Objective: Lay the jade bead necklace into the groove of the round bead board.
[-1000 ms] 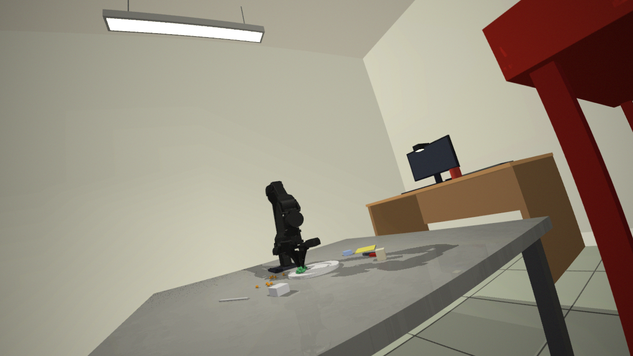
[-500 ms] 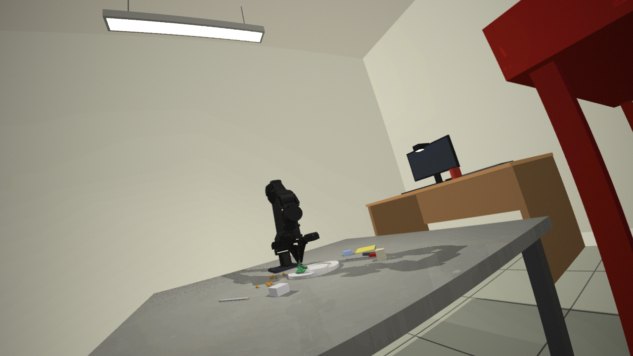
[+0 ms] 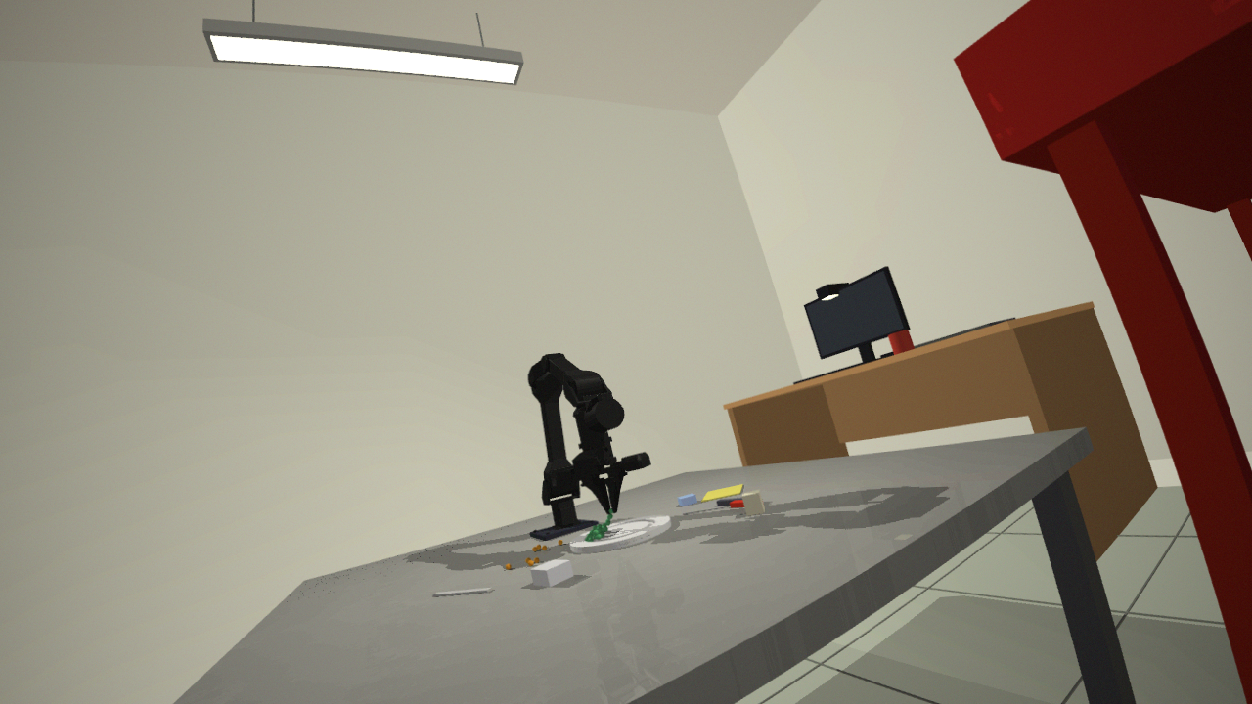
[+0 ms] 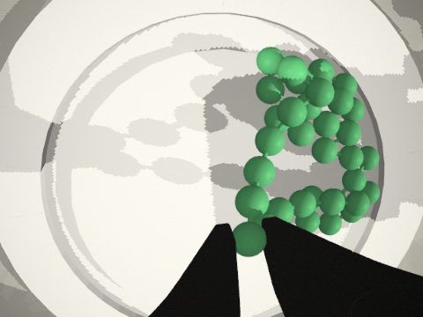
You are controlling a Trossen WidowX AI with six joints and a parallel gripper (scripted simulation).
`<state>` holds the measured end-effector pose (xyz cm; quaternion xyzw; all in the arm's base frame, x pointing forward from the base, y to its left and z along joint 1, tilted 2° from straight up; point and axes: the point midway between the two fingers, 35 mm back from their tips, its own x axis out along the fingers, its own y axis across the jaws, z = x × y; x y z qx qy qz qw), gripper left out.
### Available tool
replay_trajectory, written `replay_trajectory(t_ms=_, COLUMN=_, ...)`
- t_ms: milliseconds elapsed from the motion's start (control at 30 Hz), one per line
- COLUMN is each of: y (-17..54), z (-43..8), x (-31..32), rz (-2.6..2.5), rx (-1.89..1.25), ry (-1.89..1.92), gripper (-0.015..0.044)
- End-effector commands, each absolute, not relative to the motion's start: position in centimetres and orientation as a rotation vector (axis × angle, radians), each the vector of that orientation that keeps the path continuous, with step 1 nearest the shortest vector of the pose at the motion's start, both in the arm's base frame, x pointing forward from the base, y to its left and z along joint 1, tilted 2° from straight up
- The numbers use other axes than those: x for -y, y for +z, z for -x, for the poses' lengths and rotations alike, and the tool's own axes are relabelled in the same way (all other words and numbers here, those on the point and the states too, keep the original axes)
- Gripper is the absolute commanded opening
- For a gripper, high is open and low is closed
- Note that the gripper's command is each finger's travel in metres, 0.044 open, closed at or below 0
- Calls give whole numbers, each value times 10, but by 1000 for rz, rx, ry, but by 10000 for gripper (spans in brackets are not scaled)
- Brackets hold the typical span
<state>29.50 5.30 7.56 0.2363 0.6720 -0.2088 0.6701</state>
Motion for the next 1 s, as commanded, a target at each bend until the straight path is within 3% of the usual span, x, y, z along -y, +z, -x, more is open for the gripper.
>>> replay_trajectory(t_ms=0, y=75, z=-298, x=-67, rz=-537, rx=-1520, ry=-475, gripper=0)
replay_trajectory(t_ms=467, y=77, z=-304, x=-110, rz=-540, rx=-1521, ry=-472, gripper=0)
replay_trajectory(t_ms=967, y=60, z=-304, x=-113, rz=-540, rx=-1521, ry=-472, gripper=0)
